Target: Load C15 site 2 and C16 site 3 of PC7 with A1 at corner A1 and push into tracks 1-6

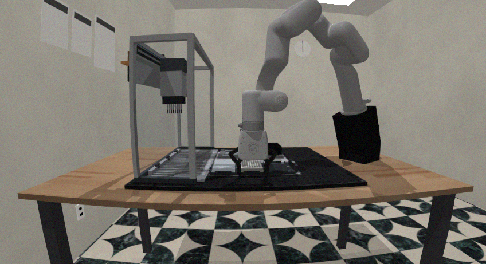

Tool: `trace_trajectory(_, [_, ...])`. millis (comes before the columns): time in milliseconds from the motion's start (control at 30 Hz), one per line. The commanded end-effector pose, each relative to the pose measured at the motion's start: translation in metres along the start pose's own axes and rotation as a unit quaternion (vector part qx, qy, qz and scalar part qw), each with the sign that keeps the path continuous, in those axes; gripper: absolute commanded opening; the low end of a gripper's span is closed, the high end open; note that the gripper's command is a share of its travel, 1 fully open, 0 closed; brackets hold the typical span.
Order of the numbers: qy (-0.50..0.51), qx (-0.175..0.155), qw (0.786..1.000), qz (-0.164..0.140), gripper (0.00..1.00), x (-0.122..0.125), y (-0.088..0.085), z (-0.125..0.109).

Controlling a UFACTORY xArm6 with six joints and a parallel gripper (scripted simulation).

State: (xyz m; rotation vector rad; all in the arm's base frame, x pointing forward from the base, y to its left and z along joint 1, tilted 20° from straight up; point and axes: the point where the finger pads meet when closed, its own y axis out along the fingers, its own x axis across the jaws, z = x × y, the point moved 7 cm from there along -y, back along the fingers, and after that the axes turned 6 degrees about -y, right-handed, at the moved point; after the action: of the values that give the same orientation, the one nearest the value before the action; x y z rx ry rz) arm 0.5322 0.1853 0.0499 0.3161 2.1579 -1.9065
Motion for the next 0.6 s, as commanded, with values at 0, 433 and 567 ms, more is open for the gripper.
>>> trace_trajectory(0, [0.000, -0.001, 1.000, 0.001, 1.00, -0.0010, -0.0010, 0.0016])
trace_trajectory(433, [0.000, -0.001, 1.000, 0.001, 1.00, -0.0006, -0.0009, 0.0048])
trace_trajectory(567, [0.000, -0.001, 1.000, 0.001, 1.00, -0.0006, -0.0009, 0.0048])
